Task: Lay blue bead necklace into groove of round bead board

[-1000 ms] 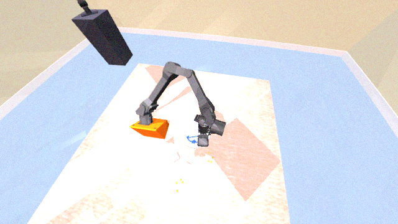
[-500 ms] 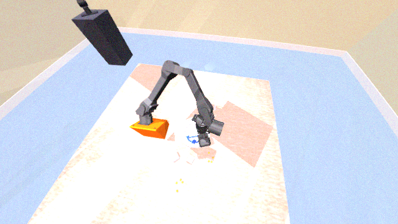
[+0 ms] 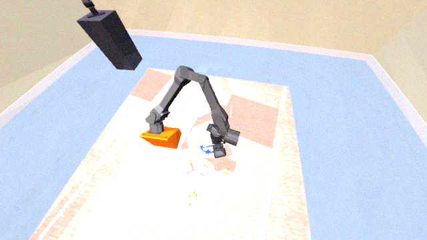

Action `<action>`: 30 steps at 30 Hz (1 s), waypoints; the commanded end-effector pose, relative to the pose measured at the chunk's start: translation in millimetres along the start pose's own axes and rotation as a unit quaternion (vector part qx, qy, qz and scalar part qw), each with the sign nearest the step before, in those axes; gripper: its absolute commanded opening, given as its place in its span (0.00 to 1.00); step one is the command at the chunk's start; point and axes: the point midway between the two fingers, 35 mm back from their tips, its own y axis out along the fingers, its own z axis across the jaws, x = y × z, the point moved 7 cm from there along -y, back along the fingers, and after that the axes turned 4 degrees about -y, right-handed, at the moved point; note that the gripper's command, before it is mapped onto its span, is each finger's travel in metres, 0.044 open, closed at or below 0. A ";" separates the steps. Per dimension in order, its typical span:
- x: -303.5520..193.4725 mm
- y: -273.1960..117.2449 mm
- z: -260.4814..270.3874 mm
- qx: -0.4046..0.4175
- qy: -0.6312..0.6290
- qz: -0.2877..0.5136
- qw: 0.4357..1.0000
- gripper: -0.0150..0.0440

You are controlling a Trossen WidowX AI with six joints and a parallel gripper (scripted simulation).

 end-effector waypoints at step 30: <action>-2.5 19.7 0.8 0.002 0.003 0.002 1.000 0.25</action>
